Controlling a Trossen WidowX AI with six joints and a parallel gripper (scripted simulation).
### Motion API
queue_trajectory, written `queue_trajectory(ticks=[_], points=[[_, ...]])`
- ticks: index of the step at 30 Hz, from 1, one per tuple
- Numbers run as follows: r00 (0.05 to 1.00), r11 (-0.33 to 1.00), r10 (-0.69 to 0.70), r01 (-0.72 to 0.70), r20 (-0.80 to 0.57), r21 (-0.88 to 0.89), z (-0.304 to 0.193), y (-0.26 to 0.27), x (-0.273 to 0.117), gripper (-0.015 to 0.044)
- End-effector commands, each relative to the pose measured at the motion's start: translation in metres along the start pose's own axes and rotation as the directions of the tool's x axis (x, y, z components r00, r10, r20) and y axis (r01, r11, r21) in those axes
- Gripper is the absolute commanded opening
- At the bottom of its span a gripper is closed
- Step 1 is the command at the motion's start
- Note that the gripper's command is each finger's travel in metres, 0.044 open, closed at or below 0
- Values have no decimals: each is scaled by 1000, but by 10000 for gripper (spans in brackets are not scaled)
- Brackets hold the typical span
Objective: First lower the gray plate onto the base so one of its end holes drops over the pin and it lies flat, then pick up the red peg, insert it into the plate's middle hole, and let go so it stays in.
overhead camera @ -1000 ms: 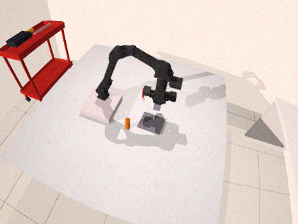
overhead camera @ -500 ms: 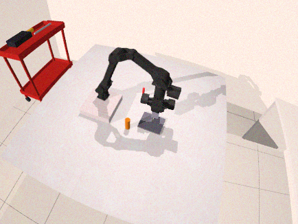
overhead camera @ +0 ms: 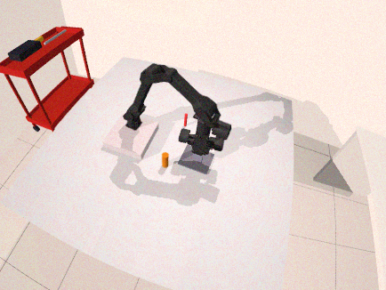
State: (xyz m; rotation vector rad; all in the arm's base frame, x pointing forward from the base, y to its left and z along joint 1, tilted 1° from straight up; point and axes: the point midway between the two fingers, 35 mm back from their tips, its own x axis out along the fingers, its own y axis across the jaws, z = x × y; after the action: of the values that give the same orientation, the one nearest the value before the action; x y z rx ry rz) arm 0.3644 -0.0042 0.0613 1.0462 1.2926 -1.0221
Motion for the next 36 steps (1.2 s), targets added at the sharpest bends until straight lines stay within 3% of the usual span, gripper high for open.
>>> queue_trajectory(ticks=[1, 36], points=[[1000, 1000, -2, 2, 3, -6, 2, -1, 2, 0], [1000, 1000, -2, 2, 3, -6, 2, -1, 21, 0]])
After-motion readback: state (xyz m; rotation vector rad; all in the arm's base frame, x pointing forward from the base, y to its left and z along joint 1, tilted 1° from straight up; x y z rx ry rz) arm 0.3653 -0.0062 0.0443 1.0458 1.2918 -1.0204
